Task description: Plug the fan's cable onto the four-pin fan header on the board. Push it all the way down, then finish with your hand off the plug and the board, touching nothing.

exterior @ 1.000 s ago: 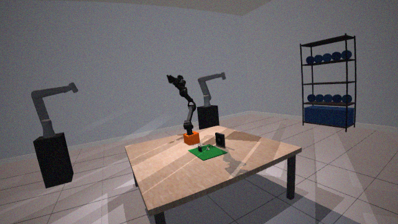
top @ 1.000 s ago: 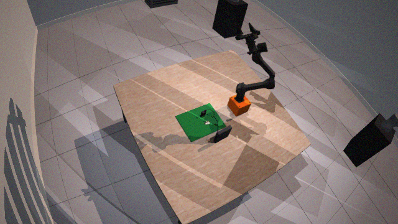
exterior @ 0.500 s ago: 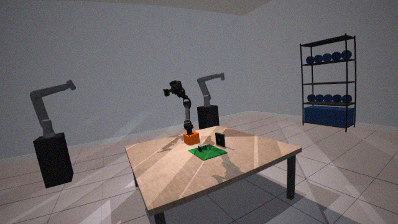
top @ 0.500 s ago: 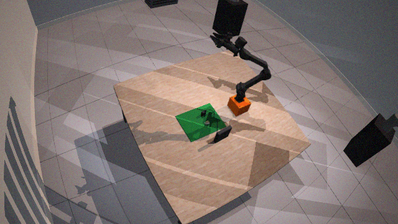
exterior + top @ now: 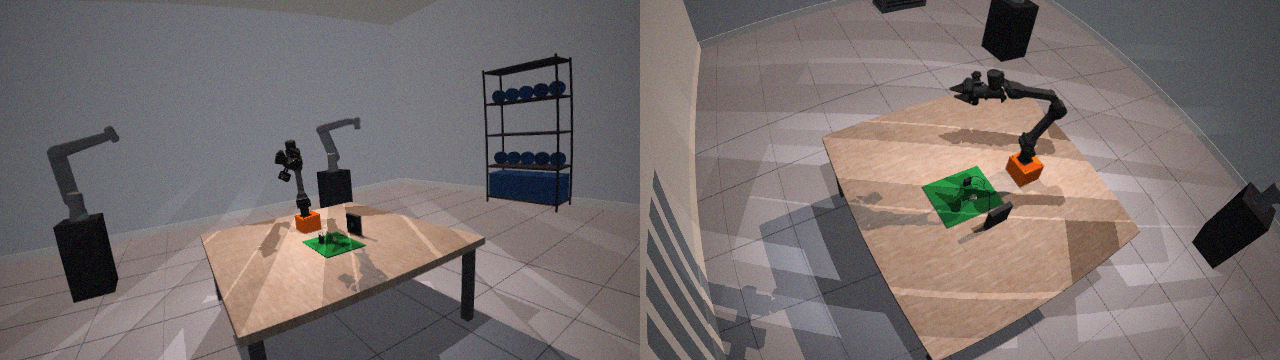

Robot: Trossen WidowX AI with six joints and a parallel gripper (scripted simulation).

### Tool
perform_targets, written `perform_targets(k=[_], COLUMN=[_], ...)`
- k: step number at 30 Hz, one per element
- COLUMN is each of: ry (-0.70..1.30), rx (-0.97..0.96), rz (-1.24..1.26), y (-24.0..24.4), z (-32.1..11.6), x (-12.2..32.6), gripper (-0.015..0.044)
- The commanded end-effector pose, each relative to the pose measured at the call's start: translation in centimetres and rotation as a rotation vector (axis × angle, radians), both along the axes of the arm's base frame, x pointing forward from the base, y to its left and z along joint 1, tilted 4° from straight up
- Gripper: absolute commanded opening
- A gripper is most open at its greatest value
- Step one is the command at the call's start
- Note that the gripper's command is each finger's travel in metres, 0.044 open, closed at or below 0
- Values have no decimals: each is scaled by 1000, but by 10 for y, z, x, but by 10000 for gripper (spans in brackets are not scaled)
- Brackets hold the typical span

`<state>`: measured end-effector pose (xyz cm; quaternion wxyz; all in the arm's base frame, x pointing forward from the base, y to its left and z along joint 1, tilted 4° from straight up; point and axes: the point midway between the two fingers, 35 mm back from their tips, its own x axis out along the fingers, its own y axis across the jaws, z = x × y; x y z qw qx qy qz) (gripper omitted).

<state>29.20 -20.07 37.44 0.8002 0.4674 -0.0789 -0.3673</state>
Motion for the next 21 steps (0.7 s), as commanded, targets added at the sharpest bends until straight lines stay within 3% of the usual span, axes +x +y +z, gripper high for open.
perform_targets(k=[1, 12, 21], ry=[-5, 41, 90], rx=[419, 1039, 1348], rz=[-35, -363, -878], y=[18, 69, 119], z=[-69, -174, -244], x=[32, 45, 24], gripper=[440, 440, 440])
